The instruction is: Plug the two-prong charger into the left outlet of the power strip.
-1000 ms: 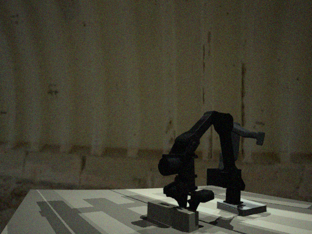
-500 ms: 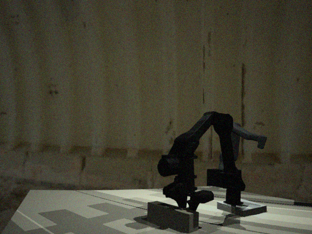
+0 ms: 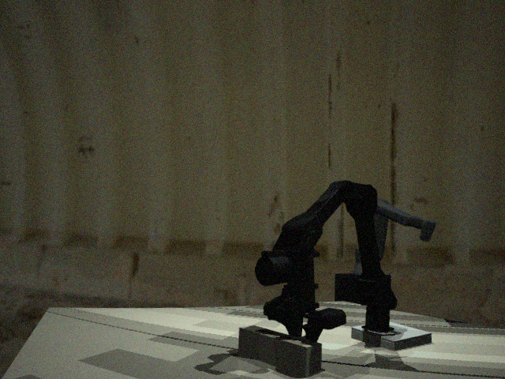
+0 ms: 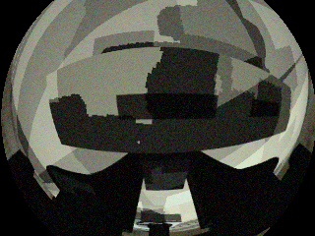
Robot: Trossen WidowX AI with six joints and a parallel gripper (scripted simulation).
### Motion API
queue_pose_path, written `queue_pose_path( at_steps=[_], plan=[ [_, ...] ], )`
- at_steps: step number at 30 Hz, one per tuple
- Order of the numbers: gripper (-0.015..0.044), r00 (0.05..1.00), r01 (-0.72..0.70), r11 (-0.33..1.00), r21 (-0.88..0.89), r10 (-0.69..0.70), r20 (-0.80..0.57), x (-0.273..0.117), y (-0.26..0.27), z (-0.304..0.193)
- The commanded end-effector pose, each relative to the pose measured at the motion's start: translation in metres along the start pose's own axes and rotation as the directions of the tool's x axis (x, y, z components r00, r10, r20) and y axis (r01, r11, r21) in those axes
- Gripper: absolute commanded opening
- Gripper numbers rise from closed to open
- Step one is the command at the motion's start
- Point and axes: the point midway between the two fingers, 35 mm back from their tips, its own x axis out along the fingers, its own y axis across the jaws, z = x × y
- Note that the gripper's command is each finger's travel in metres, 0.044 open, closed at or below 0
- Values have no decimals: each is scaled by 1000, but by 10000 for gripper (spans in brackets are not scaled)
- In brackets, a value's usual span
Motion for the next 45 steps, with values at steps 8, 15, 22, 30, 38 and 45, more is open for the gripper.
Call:
queue_pose_path(
  at_steps=[8,15,22,30,38,45],
  plan=[
    [0,1000,-4,1000,-1,4,29,-1,1,6],
    [0,1000,0,1000,0,0,2,0,0,0],
    [105,1000,0,1000,0,0,2,0,0,0],
    [315,1000,0,1000,0,0,2,0,0,0],
    [440,1000,0,1000,0,0,3,1,0,-1],
    [440,1000,-1,1000,0,1,7,1,0,-3]
  ],
)
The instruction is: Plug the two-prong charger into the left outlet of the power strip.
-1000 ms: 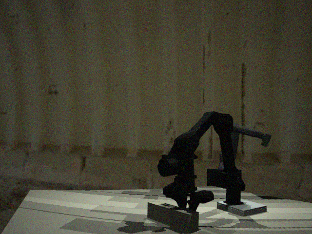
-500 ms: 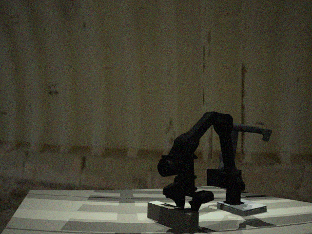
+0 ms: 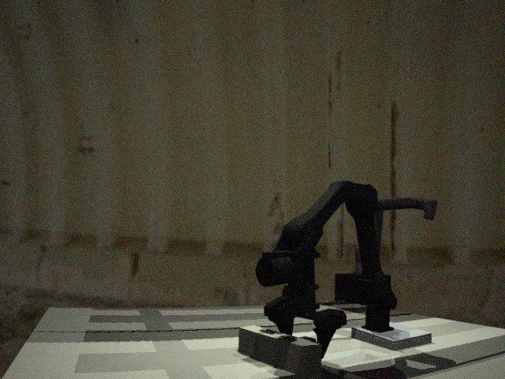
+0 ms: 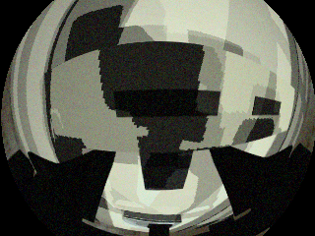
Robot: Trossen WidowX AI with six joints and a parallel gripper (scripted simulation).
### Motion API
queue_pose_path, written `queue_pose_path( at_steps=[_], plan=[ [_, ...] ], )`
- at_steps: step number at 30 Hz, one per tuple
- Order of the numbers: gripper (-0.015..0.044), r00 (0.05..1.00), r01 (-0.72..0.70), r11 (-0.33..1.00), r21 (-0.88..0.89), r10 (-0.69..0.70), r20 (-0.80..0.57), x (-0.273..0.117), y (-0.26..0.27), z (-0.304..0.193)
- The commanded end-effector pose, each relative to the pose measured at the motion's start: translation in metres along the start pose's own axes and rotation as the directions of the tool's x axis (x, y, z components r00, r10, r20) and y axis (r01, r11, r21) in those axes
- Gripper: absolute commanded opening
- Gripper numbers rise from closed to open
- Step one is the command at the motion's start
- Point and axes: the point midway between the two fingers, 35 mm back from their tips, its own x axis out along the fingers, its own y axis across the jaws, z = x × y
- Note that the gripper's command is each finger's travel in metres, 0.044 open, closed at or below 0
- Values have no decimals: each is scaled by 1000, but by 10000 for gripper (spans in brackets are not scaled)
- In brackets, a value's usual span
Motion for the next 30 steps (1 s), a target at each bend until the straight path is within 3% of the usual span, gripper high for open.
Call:
queue_pose_path(
  at_steps=[1,30],
  plan=[
    [440,1000,-1,1000,-1,1,8,-1,0,-1],
    [440,1000,-3,1000,-2,3,24,0,0,-10]
  ],
)
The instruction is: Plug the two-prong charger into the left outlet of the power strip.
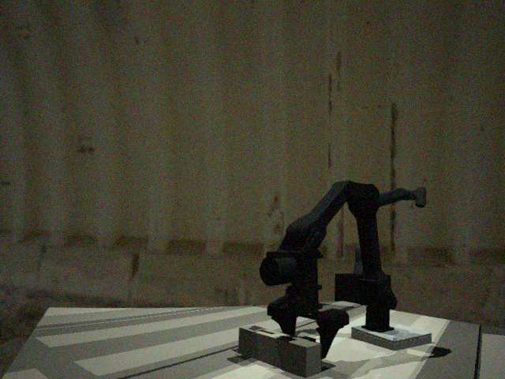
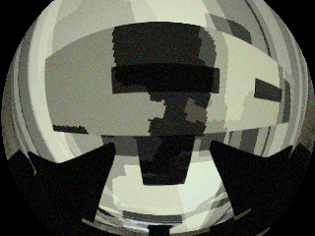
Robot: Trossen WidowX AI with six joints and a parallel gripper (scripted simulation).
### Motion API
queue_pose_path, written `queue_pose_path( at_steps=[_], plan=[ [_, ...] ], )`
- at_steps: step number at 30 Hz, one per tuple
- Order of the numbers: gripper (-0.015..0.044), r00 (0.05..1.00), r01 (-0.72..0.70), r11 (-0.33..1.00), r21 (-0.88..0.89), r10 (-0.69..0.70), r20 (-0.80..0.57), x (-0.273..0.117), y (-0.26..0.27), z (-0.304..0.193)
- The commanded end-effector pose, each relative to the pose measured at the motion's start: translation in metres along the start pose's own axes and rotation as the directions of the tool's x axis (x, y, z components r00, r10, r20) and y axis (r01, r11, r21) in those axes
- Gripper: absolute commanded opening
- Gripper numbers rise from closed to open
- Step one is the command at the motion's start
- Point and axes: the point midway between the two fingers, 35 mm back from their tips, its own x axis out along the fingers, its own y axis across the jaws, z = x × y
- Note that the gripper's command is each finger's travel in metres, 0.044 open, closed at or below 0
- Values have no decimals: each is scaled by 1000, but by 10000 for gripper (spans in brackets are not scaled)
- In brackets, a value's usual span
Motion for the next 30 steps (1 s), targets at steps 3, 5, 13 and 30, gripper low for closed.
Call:
queue_pose_path(
  at_steps=[3,5,13,30],
  plan=[
    [440,1000,-4,1000,-4,4,9,-2,1,-3],
    [440,1000,-4,1000,-4,4,9,-2,0,-5],
    [440,1000,-4,1000,-4,4,9,-1,0,-14],
    [440,1000,-4,1000,-4,4,8,1,0,-34]
  ],
)
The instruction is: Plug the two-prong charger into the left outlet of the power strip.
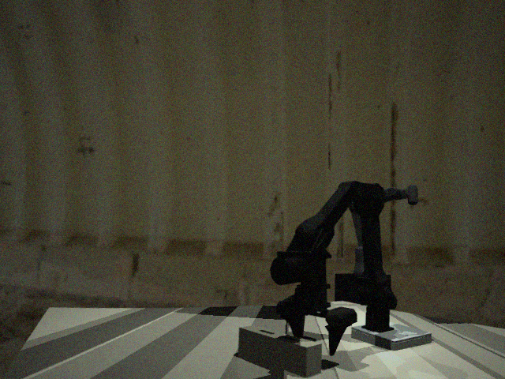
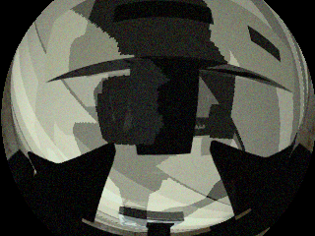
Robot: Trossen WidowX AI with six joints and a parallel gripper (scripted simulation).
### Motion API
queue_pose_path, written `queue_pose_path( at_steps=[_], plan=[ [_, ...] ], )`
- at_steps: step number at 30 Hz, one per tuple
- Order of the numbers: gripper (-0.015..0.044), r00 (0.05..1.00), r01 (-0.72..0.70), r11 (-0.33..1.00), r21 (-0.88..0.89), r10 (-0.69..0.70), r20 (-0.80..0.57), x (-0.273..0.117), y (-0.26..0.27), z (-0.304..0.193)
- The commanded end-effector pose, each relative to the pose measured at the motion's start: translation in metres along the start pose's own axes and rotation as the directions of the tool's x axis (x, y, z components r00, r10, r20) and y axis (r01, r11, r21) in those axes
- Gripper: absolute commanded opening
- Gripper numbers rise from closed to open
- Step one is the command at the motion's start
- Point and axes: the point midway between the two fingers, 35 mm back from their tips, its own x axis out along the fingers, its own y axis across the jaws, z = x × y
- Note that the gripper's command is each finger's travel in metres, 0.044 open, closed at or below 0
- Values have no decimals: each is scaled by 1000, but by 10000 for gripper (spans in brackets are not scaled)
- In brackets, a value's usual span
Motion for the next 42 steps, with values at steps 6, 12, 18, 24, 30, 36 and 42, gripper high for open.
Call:
queue_pose_path(
  at_steps=[6,12,18,24,30,36,42],
  plan=[
    [440,1000,-4,1000,-5,4,9,0,0,-10],
    [440,1000,-4,1000,-5,4,9,1,0,-17],
    [440,1000,-4,1000,-5,4,8,2,0,-24],
    [440,997,-2,1000,1,2,82,-7,0,-21],
    [440,914,-7,1000,-1,7,406,-51,0,-12],
    [440,818,-5,1000,-5,8,574,-79,1,-11],
    [440,818,-5,1000,-5,8,574,-79,1,-11]
  ],
)
